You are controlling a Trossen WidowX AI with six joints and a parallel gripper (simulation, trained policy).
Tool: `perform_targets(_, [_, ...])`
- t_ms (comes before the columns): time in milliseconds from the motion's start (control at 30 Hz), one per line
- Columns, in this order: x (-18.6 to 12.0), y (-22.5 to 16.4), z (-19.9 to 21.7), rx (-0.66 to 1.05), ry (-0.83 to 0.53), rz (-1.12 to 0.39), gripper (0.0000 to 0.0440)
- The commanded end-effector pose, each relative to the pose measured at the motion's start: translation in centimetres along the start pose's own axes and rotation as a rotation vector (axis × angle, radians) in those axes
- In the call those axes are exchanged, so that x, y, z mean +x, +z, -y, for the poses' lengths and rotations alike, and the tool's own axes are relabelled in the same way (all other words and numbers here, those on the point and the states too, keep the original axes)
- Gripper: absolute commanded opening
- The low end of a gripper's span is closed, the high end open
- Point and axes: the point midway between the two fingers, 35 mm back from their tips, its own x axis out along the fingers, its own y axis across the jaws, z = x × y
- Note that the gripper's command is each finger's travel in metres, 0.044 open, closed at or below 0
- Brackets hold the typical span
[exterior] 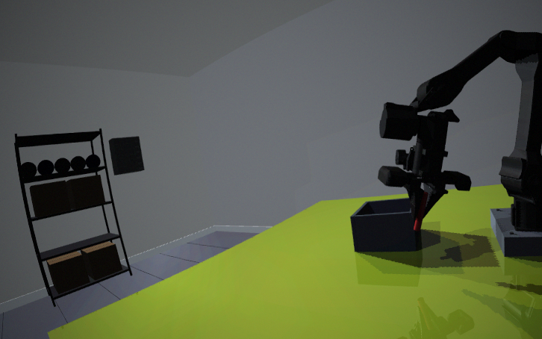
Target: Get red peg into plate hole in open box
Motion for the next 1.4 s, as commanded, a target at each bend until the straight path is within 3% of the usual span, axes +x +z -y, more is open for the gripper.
perform_targets(0, [-1.1, 1.6, -0.8, -0.005, 0.011, 0.035, 0.0000])
perform_targets(667, [-1.3, 10.8, -1.7, 0.095, 0.000, 0.145, 0.0000])
perform_targets(1367, [2.1, 16.8, -0.7, 0.189, -0.044, 0.139, 0.0011])
